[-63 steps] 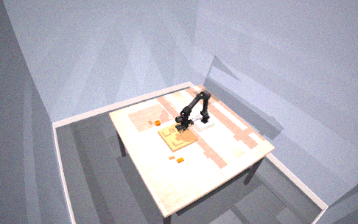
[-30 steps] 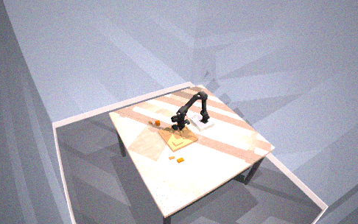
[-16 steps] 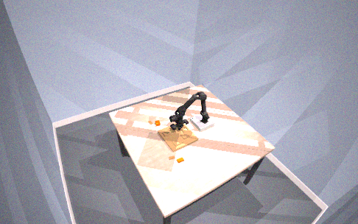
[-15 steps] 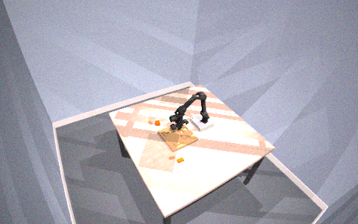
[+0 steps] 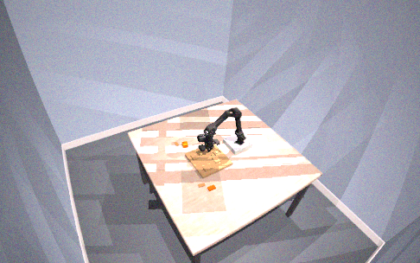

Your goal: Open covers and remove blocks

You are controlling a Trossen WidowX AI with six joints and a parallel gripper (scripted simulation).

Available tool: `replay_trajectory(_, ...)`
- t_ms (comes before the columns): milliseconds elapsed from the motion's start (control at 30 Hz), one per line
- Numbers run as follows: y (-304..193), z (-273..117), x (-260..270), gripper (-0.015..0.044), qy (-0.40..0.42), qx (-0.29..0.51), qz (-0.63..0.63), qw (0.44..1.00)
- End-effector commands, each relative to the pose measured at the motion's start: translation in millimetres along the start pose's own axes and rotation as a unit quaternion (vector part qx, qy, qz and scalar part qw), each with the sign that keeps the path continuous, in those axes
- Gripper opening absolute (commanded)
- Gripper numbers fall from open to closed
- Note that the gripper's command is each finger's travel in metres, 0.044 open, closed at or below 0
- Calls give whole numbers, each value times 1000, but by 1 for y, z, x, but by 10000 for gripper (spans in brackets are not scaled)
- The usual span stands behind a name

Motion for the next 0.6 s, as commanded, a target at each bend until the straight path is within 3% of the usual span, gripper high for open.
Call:
replay_trajectory(0, 1, -6, 1, 0, 2, 1, -2, 1000)
replay_trajectory(567, 2, -28, 2, 0, 3, 0, -2, 1000)
Point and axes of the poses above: the point midway between the two fingers, 35 mm back from their tips, its own z axis out along the fingers, its own x axis across the jaws, y = z × x, the point moved 10 cm from there along -z, back along the fingers, and after that the axes turned 7 degrees about -z, right-handed, at the moved point
